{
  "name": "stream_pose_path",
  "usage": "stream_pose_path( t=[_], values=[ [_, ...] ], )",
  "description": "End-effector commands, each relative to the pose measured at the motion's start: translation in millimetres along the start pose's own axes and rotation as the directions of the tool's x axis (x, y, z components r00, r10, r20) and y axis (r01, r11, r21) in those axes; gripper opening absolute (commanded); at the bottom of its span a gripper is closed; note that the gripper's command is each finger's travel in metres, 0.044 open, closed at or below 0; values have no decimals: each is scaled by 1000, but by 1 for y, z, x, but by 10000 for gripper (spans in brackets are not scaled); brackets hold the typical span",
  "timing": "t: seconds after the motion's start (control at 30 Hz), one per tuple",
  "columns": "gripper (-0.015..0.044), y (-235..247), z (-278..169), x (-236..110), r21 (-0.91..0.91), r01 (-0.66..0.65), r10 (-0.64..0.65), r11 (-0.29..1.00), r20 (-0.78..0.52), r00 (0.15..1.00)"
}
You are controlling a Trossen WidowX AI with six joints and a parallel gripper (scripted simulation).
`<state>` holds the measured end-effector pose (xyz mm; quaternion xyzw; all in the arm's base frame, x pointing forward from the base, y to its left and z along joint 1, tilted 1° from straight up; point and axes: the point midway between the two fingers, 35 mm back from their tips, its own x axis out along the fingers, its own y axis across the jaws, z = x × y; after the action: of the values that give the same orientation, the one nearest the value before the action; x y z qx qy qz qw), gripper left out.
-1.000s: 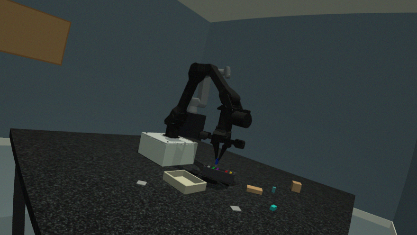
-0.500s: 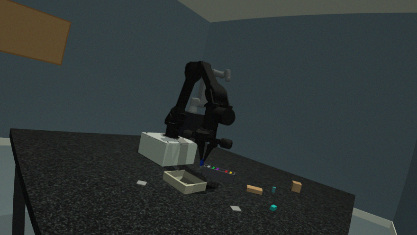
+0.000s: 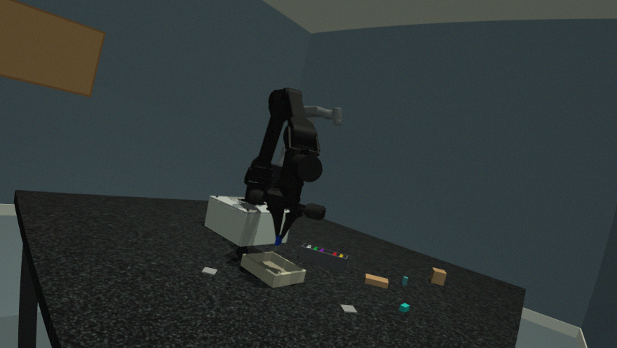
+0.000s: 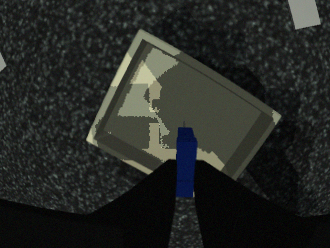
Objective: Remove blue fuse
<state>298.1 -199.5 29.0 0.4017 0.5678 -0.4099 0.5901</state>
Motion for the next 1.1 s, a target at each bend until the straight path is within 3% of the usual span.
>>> stream_pose_path(
  t=[0.0,0.83,1.07],
  values=[
    [0,0,0,7,-6,6,-6,1000,-1,1000],
    [0,-1,0,39,-6,6,-6,1000,-1,1000],
    [184,1,1,37,-3,-1,1,1000,2,1000]
  ],
)
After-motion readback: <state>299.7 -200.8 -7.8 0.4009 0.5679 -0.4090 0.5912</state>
